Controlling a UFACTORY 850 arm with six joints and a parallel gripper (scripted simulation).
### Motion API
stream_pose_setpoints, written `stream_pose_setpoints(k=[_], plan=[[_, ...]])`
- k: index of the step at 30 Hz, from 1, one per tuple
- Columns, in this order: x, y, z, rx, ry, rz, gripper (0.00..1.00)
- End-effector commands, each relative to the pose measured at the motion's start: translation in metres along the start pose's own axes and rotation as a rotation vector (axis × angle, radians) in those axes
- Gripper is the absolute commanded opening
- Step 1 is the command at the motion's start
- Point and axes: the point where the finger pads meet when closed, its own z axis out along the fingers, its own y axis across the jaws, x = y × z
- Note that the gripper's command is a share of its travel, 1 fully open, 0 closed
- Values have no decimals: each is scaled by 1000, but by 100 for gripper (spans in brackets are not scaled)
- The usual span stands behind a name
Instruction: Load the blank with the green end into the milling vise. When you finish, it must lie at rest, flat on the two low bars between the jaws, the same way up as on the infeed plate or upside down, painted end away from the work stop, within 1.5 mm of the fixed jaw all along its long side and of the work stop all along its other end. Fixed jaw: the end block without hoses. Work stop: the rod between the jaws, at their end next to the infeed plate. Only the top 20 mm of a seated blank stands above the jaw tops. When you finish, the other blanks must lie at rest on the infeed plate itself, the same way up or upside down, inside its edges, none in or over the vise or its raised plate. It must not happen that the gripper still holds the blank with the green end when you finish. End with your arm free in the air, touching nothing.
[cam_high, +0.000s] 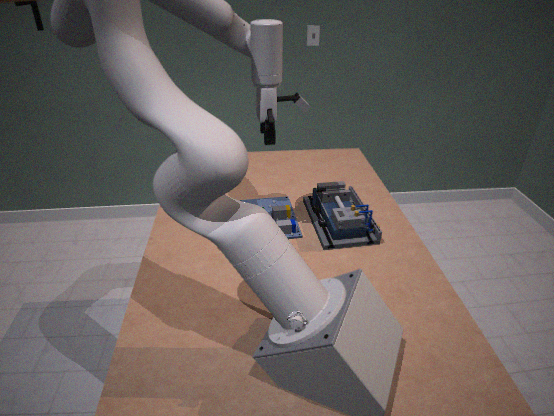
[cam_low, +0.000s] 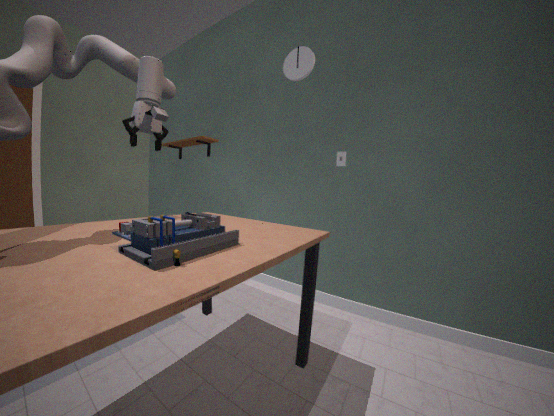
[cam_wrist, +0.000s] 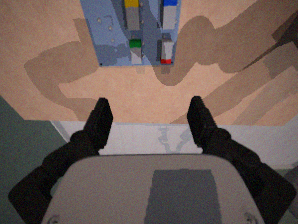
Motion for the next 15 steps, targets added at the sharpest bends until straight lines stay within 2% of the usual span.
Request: stream_pose_setpoints(k=[1, 15], plan=[[0, -1, 0, 1, 1, -1, 100], [3, -1, 4, 1, 1, -1, 100]])
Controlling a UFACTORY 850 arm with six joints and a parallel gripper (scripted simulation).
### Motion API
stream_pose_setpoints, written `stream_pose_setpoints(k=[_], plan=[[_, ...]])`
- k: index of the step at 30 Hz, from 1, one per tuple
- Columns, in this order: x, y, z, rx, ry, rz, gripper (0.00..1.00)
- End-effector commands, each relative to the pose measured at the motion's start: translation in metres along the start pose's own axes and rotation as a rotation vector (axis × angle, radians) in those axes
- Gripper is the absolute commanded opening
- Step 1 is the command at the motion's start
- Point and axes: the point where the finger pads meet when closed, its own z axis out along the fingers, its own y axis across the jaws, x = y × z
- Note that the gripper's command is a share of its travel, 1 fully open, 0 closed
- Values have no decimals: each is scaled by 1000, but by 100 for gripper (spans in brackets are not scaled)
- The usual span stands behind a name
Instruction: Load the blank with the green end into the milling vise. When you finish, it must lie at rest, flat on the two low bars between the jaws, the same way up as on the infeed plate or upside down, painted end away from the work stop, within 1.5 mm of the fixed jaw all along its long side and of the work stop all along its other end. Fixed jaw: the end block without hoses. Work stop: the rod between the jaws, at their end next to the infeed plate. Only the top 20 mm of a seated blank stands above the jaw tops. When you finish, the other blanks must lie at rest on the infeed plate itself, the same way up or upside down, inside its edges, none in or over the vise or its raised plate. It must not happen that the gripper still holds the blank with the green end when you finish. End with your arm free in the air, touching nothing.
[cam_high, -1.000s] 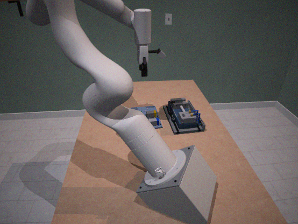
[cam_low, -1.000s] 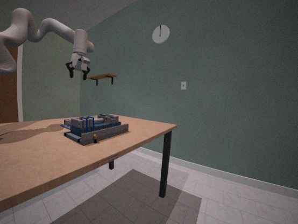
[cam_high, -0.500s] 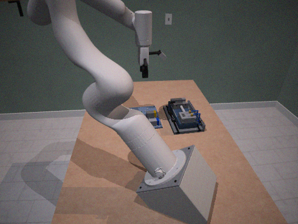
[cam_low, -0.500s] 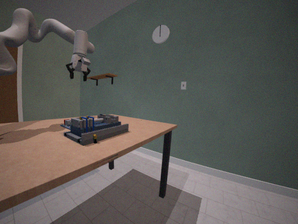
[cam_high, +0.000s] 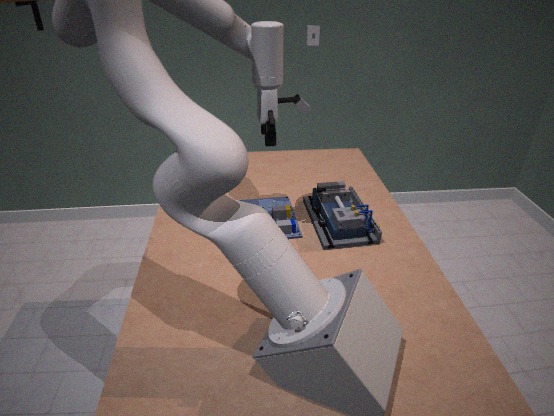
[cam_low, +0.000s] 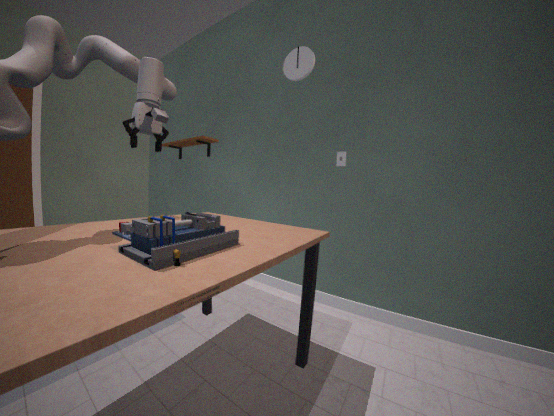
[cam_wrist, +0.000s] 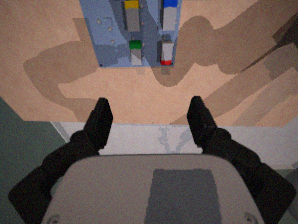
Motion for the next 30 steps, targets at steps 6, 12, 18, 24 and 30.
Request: stream_pose_setpoints(k=[6, 12, 18, 24, 30], plan=[[1, -1, 0, 1, 1, -1, 100], [1, -1, 2, 1, 1, -1, 100], [2, -1, 2, 1, 1, -1, 100], [2, -1, 3, 1, 1, -47, 100], [3, -1, 5, 1, 1, -185, 100]])
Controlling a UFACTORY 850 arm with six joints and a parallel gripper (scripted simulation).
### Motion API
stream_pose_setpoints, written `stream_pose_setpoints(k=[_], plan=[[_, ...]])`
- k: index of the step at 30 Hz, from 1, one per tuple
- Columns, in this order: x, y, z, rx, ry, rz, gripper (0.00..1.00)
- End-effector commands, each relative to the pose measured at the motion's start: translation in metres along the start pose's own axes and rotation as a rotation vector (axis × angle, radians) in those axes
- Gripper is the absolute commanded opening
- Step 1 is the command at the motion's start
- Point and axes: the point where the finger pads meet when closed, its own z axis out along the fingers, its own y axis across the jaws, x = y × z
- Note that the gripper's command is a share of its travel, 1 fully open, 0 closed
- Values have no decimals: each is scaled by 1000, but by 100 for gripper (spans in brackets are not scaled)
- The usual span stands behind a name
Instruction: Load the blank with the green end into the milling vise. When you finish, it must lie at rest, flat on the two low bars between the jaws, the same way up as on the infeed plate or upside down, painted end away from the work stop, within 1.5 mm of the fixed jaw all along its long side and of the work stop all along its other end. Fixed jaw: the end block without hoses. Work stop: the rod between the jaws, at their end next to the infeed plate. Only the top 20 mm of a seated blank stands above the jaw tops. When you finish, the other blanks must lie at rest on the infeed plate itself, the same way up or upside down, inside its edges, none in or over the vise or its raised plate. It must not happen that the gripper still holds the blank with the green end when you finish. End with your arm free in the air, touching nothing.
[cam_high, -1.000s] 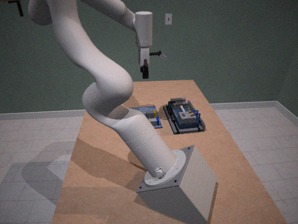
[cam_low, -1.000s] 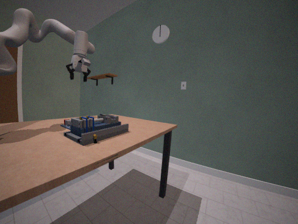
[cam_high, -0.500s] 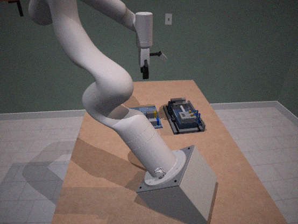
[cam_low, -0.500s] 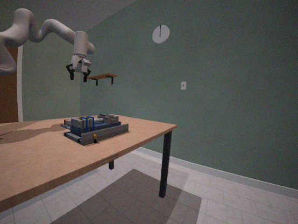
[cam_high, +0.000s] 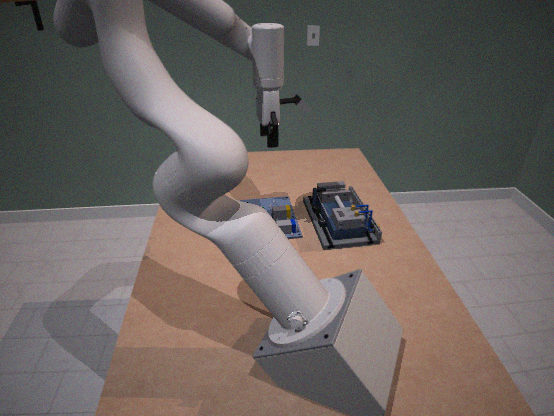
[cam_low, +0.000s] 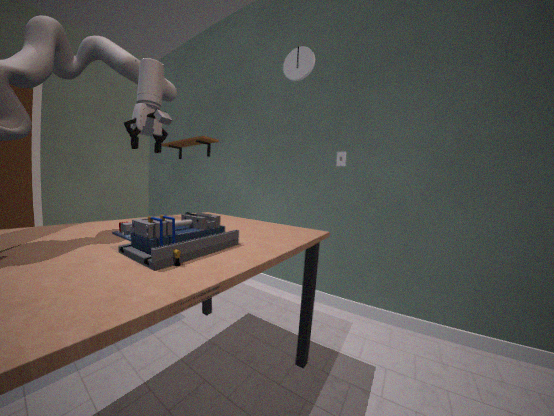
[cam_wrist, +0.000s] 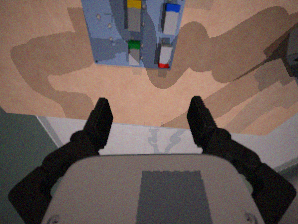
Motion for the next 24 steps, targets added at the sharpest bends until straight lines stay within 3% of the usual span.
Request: stream_pose_setpoints(k=[1, 9, 19, 24], plan=[[1, 0, 1, 4, 0, -105, 100], [1, 0, 1, 4, 0, -128, 100], [0, -1, 0, 4, 0, 102, 100], [0, -1, 0, 4, 0, 102, 100]])
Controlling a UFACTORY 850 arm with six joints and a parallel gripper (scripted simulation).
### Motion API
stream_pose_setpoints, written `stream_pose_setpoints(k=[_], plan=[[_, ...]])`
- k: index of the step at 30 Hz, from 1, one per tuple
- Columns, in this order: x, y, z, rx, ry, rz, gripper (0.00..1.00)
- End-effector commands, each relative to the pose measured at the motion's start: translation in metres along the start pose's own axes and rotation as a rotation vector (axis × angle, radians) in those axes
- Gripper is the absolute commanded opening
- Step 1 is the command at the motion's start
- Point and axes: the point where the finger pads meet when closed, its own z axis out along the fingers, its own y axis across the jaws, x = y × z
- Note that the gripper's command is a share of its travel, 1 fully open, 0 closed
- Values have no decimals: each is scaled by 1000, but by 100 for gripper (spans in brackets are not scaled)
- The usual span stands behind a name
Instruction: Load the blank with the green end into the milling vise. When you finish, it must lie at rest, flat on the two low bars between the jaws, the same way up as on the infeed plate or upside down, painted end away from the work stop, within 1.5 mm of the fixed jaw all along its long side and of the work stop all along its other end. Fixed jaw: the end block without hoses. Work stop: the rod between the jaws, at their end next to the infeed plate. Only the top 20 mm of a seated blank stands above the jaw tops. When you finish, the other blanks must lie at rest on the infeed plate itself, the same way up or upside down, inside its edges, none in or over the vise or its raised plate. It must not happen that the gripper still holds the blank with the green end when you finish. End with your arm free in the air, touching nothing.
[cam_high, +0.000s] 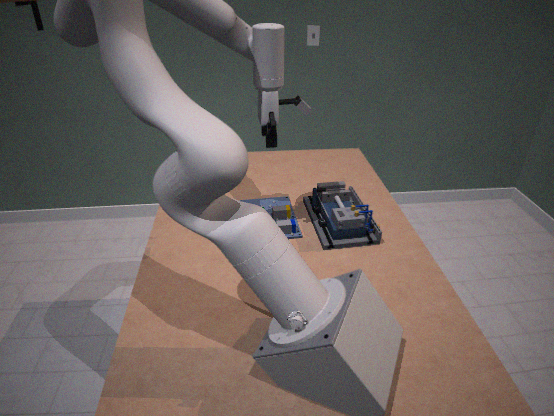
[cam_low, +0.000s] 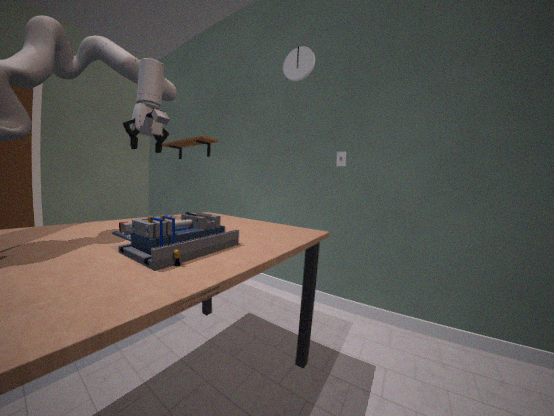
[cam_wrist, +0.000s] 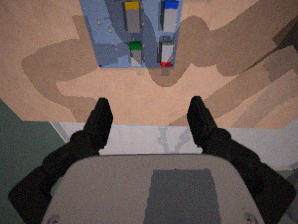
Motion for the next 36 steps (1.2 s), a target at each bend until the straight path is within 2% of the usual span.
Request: stream_pose_setpoints(k=[1, 2, 3, 36], plan=[[0, -1, -1, 0, 2, 10, 100], [0, -1, -1, 0, 2, 10, 100], [0, -1, -1, 0, 1, 6, 63], [0, -1, -1, 0, 1, 6, 63]])
